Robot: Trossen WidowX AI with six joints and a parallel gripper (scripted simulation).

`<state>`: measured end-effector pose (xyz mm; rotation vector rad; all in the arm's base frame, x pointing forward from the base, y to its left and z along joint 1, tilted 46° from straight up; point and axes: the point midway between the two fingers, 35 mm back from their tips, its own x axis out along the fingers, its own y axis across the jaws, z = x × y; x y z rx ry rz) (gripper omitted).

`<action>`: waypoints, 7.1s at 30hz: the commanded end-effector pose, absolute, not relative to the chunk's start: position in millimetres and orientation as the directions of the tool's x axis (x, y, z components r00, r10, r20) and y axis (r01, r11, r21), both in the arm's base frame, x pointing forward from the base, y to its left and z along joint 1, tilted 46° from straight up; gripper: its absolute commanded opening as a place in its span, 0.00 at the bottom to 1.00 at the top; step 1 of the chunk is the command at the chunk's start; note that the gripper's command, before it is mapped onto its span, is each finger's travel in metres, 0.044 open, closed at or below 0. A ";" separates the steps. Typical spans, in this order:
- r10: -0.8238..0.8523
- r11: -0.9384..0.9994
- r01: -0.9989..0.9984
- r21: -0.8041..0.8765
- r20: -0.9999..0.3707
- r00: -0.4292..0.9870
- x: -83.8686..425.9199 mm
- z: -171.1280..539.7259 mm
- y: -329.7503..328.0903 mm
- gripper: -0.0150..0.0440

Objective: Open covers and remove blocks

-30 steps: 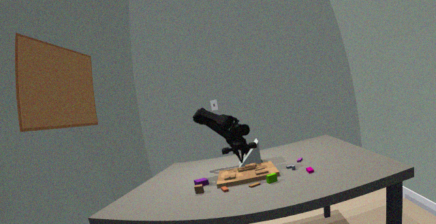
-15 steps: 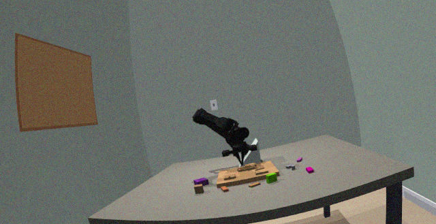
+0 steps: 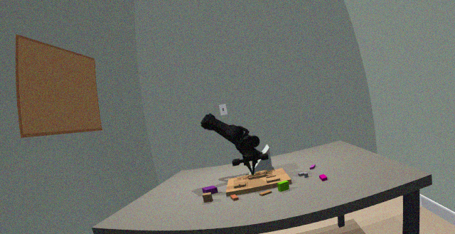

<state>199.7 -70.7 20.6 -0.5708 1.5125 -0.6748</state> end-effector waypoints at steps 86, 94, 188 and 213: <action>-0.708 0.703 0.042 -0.710 -0.704 -0.055 203.9 -38.2 -11.9 0.25; -0.707 0.704 0.042 -0.709 -0.705 -0.055 205.4 -32.7 -3.7 0.25; -0.710 0.701 0.046 -0.712 -0.702 -0.052 299.3 10.3 -14.1 0.25; -0.711 0.700 0.046 -0.713 -0.702 -0.052 297.8 -6.7 -32.2 0.25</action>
